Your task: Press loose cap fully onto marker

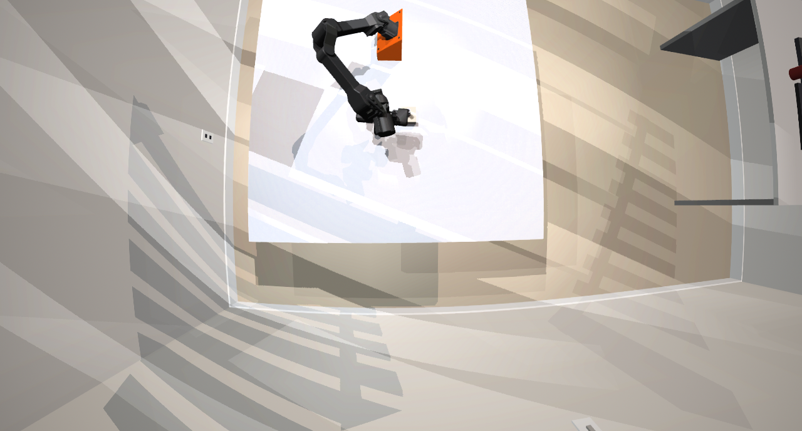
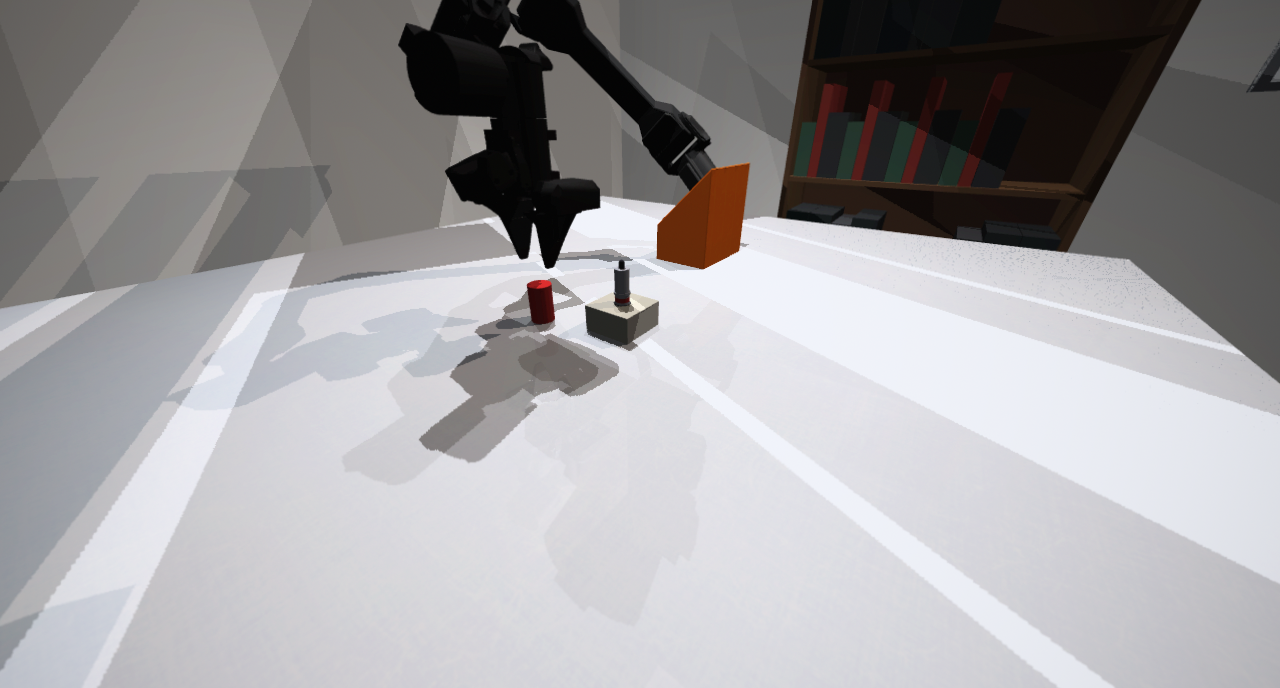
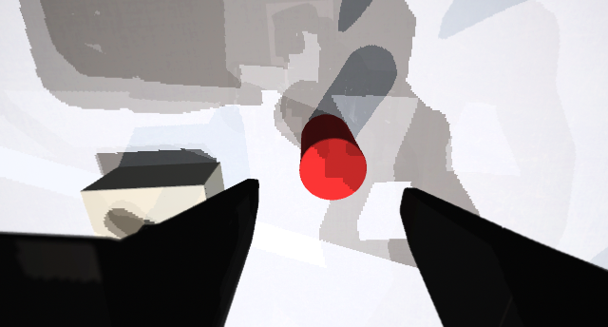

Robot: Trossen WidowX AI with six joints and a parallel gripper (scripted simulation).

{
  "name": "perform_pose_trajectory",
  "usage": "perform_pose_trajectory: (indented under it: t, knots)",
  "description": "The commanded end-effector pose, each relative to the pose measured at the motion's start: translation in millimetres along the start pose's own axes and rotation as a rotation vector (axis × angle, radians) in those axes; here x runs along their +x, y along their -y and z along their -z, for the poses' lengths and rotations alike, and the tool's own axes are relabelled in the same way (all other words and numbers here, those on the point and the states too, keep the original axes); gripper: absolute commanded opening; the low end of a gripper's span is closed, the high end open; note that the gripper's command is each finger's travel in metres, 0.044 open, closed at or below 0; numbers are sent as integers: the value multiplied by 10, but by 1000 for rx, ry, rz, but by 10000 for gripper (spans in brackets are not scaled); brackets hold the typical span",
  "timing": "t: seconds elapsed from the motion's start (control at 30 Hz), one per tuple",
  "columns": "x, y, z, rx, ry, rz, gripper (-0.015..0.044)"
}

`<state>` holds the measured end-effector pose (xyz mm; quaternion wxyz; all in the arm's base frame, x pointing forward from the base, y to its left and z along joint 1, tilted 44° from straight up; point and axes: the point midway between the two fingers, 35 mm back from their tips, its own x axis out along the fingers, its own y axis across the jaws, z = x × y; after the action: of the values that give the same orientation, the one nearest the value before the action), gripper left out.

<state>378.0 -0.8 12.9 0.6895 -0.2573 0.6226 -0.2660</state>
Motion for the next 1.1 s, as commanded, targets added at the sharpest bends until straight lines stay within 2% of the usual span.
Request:
perform_pose_trajectory:
  t: [0.0, 1.07]
  knots:
    - [129, 28, 24, -4, -9, 7, 255]
    - [586, 39, 30, -4, -9, 8, 255]
